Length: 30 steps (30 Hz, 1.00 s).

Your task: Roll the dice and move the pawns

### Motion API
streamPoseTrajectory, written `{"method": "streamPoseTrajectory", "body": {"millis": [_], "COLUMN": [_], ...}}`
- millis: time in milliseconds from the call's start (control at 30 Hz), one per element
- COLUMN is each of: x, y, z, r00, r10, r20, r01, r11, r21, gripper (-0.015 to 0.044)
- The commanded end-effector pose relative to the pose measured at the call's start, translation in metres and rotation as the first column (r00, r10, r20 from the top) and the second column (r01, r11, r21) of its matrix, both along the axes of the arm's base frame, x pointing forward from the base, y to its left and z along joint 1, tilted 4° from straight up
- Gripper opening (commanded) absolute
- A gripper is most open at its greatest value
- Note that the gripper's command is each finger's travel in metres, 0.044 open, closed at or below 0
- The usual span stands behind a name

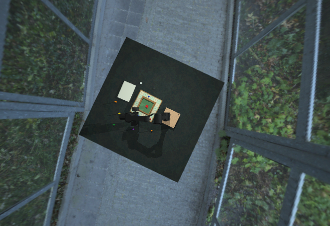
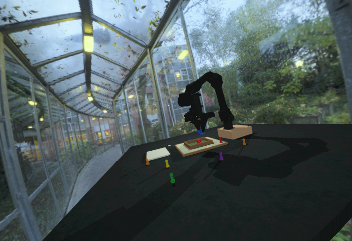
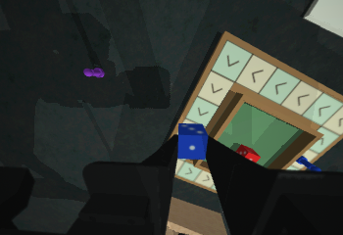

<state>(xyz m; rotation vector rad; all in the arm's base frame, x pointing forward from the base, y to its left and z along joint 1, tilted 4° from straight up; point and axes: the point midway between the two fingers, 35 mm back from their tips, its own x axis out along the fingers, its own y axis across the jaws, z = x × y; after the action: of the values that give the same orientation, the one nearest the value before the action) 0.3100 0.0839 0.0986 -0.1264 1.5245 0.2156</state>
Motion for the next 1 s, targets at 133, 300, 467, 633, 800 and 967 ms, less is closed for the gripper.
{"method": "streamPoseTrajectory", "body": {"millis": [133, 300, 467, 633, 800, 967], "x": [0.004, 0.005, 0.004, 0.000, -0.005, -0.012], "y": [-0.043, -0.069, -0.096, -0.123, -0.147, -0.171], "z": [-0.010, -0.014, -0.018, -0.022, -0.025, -0.030], "r00": [0.987, 0.979, 0.968, 0.954, 0.939, 0.926], "r10": [-0.161, -0.205, -0.250, -0.300, -0.342, -0.376], "r20": [-0.006, -0.009, -0.012, -0.012, -0.014, -0.018], "r01": [0.161, 0.205, 0.250, 0.300, 0.342, 0.376], "r11": [0.987, 0.979, 0.968, 0.954, 0.940, 0.927], "r21": [-0.002, -0.003, -0.003, -0.005, -0.005, -0.002], "gripper": [0.0000, 0.0000, 0.0000, 0.0000, 0.0000, 0.0000]}}
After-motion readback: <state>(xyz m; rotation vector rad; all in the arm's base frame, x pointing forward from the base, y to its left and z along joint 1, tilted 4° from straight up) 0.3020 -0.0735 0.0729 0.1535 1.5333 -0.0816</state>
